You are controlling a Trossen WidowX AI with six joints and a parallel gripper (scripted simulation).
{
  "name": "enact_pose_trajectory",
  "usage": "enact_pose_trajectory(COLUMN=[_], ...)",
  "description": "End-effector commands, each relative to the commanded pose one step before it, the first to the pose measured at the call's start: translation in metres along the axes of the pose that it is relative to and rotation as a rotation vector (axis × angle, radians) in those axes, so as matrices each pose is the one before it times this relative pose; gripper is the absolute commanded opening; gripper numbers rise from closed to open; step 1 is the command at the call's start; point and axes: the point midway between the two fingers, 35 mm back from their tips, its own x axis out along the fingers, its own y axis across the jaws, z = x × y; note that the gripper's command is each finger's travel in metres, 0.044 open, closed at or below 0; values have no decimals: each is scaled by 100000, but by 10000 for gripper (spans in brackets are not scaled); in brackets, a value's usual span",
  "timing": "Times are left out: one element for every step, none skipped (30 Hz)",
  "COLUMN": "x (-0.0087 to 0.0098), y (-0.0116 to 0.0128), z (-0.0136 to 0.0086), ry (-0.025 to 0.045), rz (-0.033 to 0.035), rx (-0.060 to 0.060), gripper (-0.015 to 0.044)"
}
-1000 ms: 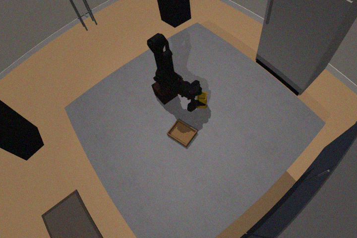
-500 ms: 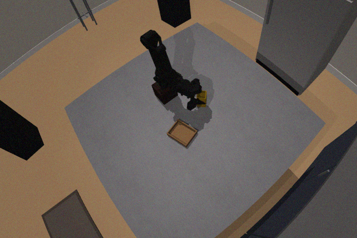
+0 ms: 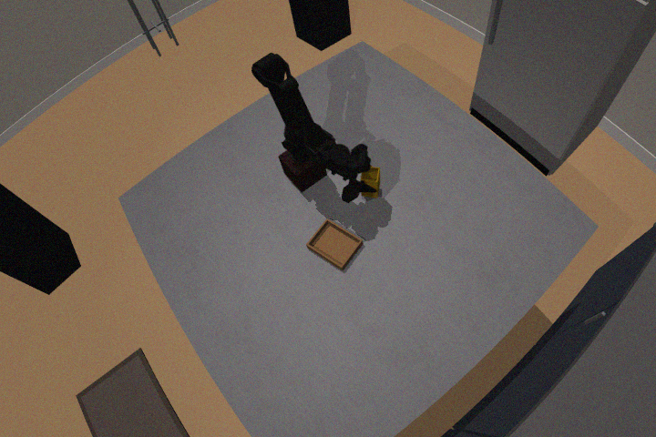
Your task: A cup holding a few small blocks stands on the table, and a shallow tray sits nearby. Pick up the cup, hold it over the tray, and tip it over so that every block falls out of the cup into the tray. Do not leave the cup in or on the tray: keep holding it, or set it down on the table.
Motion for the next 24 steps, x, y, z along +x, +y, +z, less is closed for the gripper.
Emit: enact_pose_trajectory(x=[-40,18,23,28,33,38,43,49,54,60,65,71,77,82,88,94,100,106,112,118,124,130,137,143], y=[-2364,-722,-724,-725,-727,-728,-730,-731,-732,-733,-734,-735,-736,-737,-737,-737,-738,-738,-738,-738,-737,-737,-736,-735], z=[351,51,55,60,64,69,74,78,83,88,93,98,103,107,112,118,123,128,133,138,143,148,153,158], ry=[252,236,214,191,169,146,124,102,79,57,35,13,-9,-31,-54,-76,-98,-120,-142,-164,-186,-208,-231,-253], rz=[-9030,-2802,-2803,-2805,-2806,-2806,-2808,-2809,-2810,-2810,-2811,-2811,-2811,-2811,-2811,-2810,-2811,-2811,-2810,-2810,-2809,-2808,-2807,-2806], rx=[6187,2026,2034,2041,2048,2054,2062,2068,2074,2080,2086,2091,2096,2101,2106,2109,2114,2118,2122,2125,2128,2131,2134,2136], gripper=[0,0,0,0,0,0,0,0,0,0,0,0,0,0,0,0,0,0,0,0,0,0,0,0])
